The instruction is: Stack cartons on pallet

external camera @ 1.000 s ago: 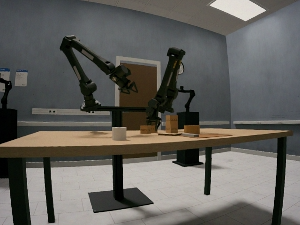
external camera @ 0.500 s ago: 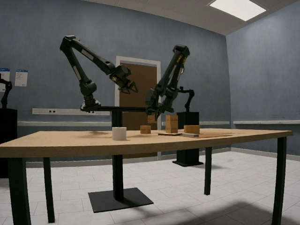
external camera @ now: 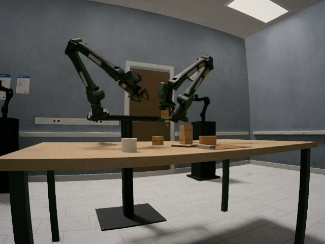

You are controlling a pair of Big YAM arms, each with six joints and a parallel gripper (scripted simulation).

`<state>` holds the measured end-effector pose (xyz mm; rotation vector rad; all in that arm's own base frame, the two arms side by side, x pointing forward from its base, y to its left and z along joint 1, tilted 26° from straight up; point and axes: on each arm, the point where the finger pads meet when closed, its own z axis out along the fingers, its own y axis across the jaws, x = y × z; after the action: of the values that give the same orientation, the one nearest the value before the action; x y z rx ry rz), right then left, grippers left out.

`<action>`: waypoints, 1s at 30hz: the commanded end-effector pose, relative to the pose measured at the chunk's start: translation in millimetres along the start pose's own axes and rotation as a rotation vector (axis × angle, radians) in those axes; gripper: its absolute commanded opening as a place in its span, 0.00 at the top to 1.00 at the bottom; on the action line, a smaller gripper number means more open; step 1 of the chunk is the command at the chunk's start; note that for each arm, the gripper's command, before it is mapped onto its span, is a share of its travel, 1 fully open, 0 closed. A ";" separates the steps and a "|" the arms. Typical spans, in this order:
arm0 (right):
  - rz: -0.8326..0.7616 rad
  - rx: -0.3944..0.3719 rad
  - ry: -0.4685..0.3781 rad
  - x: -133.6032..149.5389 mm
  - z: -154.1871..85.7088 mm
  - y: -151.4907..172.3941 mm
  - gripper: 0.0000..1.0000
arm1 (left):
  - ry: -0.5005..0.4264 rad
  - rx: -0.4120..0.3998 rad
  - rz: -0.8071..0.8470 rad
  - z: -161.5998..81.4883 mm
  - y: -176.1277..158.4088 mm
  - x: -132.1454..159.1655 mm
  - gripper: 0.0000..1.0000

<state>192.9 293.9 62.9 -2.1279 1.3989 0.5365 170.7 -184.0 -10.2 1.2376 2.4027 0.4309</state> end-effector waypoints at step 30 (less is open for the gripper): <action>0.353 0.947 -0.310 -24.8 -5.6 -74.9 0.00 | -0.026 0.000 -0.004 20.4 221.5 -93.1 0.50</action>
<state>252.8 322.0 87.1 -1.1172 1.4618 0.1652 363.3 -125.7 77.2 1.2006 2.4143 0.4124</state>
